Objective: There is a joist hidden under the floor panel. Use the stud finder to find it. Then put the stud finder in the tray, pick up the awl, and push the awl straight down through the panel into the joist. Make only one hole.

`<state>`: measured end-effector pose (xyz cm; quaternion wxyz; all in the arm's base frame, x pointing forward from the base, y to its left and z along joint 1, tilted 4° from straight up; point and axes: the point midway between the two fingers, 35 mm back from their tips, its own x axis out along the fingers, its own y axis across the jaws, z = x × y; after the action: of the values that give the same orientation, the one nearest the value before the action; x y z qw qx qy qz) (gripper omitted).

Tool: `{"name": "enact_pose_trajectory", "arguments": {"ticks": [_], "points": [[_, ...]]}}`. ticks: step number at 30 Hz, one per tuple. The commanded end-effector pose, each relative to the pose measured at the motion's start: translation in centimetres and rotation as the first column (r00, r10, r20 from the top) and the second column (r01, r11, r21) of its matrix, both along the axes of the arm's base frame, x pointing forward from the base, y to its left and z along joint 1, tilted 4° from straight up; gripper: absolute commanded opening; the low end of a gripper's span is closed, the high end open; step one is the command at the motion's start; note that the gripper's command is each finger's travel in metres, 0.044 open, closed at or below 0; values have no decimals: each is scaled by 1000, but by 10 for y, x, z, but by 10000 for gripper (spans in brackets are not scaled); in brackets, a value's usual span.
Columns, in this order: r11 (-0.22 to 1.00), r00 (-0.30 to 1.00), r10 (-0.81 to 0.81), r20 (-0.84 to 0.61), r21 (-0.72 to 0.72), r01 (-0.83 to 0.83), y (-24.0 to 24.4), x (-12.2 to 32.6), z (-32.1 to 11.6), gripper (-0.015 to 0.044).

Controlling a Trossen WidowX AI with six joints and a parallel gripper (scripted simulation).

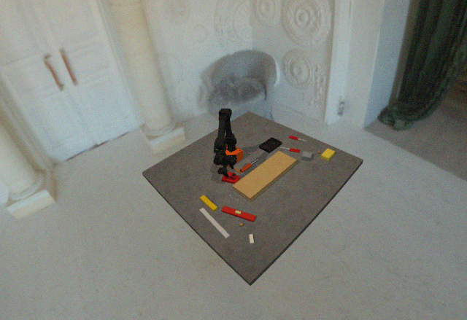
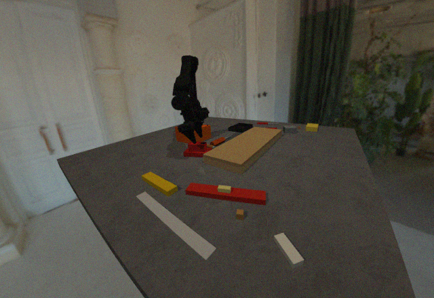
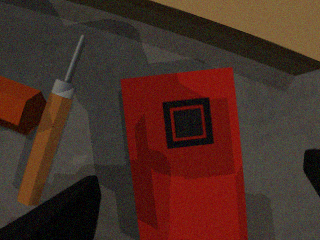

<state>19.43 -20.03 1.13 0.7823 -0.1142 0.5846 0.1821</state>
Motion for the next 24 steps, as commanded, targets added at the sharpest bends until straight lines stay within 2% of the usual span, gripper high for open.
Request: {"name": "enact_pose_trajectory", "arguments": {"ticks": [1,24], "points": [[1000,1000,-4,-1,10,4,2,0,-8,440],[1000,1000,-4,-1,10,4,5,-1,-45,440]]}}
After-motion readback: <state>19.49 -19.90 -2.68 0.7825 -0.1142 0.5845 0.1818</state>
